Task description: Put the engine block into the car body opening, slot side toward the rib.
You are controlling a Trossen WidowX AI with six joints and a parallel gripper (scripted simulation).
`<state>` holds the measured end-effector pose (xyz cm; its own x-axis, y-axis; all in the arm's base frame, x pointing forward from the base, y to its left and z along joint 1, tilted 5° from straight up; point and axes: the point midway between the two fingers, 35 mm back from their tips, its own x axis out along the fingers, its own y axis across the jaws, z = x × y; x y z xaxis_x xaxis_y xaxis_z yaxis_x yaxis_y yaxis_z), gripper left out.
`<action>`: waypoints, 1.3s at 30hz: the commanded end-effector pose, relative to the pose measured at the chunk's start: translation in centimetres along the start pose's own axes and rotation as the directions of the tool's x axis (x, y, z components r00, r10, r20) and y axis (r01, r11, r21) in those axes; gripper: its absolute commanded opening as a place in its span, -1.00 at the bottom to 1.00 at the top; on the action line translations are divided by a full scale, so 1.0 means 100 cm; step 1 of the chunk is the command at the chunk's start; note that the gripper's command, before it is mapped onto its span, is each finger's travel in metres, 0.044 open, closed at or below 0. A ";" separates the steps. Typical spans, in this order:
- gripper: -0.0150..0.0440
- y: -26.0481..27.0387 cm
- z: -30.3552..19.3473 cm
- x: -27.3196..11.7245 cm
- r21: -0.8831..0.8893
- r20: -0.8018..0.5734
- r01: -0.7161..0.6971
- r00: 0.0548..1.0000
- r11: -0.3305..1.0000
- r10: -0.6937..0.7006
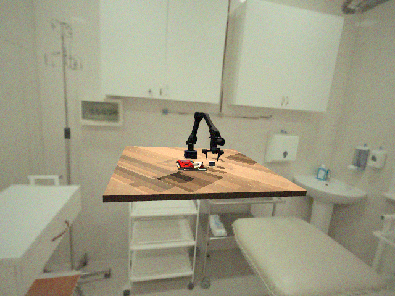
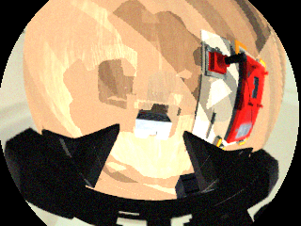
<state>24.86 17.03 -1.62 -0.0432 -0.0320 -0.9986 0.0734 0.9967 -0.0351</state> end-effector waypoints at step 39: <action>-0.49 0.005 0.011 0.011 0.031 0.040 -0.036 0.999 0.999 0.035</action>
<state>25.38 17.14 -3.50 -0.0200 -0.0145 -0.9997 0.0906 0.9958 -0.0163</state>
